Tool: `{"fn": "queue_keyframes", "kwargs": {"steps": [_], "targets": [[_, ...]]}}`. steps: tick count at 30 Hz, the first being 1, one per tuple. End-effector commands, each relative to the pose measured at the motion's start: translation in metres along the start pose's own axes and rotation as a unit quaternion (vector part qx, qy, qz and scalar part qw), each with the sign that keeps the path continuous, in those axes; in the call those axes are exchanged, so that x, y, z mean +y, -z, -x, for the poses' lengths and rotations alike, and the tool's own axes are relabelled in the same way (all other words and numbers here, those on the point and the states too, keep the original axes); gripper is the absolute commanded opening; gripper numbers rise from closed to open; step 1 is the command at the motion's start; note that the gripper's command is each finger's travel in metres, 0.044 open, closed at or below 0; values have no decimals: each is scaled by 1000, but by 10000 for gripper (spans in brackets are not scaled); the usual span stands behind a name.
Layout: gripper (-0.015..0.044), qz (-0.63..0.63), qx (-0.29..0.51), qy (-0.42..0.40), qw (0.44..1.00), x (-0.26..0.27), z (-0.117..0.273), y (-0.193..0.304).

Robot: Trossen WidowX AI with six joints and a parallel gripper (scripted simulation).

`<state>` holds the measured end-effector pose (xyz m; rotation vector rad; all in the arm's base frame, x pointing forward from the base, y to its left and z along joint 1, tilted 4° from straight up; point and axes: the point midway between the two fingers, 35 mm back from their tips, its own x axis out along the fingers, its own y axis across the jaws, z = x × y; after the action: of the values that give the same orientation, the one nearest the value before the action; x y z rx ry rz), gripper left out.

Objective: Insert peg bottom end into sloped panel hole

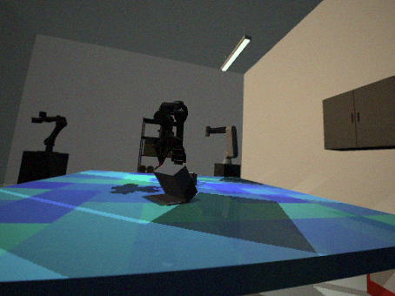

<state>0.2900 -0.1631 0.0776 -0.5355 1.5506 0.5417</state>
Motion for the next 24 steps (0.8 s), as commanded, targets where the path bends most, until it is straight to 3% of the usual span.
{"fn": "queue_keyframes", "kwargs": {"steps": [1, 24], "targets": [[0, 16, 9, 6, 1000, -1, -1, -3], [0, 107, 62, 41, 991, -2, -1, -27]]}}
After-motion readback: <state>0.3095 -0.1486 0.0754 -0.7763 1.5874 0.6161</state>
